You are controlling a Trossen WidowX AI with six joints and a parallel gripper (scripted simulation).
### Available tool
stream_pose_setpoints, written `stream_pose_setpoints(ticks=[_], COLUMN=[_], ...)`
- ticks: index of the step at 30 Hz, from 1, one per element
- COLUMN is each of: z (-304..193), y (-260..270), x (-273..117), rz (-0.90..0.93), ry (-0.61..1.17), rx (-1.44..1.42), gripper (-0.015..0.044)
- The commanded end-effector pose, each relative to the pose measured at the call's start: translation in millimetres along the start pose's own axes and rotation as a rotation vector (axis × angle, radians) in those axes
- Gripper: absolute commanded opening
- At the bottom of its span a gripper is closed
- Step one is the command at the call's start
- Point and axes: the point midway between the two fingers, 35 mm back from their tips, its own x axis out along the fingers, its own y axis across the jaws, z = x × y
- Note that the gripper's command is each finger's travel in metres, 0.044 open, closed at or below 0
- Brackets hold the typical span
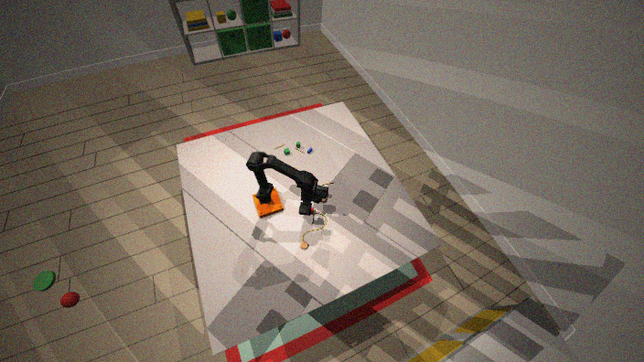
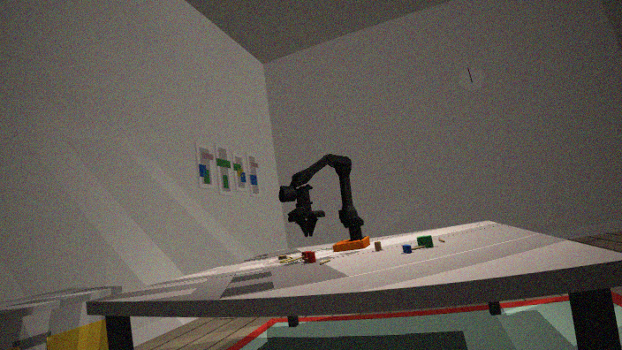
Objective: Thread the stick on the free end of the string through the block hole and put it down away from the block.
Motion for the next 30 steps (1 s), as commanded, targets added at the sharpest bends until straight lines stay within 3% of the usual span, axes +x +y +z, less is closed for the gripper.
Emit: stream_pose_setpoints(ticks=[1, 30], z=[-2, 1], y=[0, 0], x=[4, 51], rz=[0.003, 0.003], ry=[0.007, 0.007], rx=[-0.009, -0.009], gripper=[0.0122, 0.0122])
